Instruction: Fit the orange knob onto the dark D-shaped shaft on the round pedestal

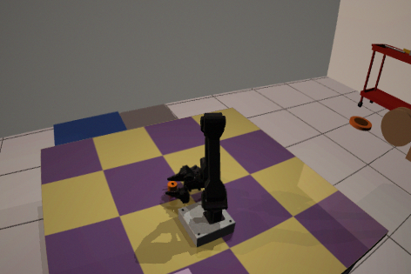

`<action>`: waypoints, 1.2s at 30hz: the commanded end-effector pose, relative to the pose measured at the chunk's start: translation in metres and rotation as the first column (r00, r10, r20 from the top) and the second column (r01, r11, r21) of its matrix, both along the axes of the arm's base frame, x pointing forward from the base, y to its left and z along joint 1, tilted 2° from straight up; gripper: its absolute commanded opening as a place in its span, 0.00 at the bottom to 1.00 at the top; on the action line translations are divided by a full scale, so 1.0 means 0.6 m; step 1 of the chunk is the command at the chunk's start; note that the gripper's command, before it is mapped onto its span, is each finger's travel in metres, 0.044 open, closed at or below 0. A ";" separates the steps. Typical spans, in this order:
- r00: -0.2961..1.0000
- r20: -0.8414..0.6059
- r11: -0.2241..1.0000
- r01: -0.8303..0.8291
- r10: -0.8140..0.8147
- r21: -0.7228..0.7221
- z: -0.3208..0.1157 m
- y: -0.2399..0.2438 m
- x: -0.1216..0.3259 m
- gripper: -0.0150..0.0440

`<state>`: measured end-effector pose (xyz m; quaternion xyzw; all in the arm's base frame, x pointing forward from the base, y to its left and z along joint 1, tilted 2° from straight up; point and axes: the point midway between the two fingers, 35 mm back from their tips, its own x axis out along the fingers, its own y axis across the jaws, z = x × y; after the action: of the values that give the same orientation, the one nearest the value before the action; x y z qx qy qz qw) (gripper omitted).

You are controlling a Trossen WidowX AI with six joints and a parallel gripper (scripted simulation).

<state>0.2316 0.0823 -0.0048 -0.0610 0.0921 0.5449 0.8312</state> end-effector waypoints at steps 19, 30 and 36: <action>1.000 -0.009 1.000 0.000 0.000 -0.010 0.133 -0.003 0.004 1.00; 0.887 -0.431 0.710 -0.194 -0.168 -0.677 0.123 0.027 0.029 1.00; 0.882 -0.384 0.374 -0.271 -0.273 -0.887 0.184 0.009 0.006 1.00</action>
<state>0.2479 0.0979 0.0680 -0.2461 0.4915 0.4721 0.6892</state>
